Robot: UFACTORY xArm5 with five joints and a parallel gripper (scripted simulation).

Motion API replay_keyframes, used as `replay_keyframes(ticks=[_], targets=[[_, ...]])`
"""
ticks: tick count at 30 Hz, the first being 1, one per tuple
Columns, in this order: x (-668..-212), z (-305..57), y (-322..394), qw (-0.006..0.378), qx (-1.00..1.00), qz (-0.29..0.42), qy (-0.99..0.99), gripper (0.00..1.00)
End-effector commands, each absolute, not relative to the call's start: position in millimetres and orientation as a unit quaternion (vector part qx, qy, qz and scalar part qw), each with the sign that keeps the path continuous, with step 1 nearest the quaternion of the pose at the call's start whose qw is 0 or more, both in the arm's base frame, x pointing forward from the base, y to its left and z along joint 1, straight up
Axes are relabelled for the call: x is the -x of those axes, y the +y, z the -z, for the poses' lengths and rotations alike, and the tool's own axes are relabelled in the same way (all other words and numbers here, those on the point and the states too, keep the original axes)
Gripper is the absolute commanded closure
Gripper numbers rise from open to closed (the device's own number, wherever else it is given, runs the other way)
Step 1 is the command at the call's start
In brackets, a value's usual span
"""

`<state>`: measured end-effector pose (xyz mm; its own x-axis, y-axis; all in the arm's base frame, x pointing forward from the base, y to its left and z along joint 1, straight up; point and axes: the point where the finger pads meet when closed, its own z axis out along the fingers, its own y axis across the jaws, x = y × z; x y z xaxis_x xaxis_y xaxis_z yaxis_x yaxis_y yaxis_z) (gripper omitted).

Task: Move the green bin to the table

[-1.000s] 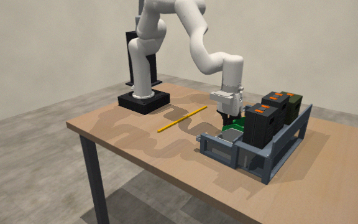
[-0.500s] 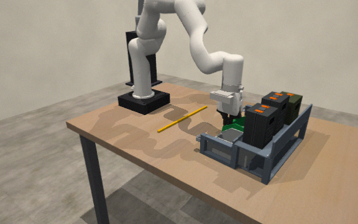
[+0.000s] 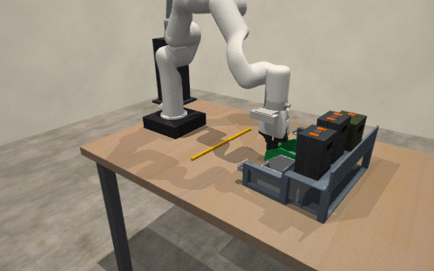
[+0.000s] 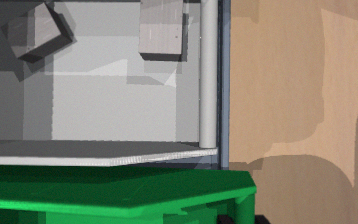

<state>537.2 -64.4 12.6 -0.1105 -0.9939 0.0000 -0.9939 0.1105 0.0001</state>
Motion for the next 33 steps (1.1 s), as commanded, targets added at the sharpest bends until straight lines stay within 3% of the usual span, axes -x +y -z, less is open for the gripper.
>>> replay_keyframes(ticks=[1, 33], targets=[[-528, -15, -63, 0.000, -0.667, -0.004, -0.745, 1.00], [-483, -15, -58, 0.000, -0.667, -0.004, -0.745, 1.00]])
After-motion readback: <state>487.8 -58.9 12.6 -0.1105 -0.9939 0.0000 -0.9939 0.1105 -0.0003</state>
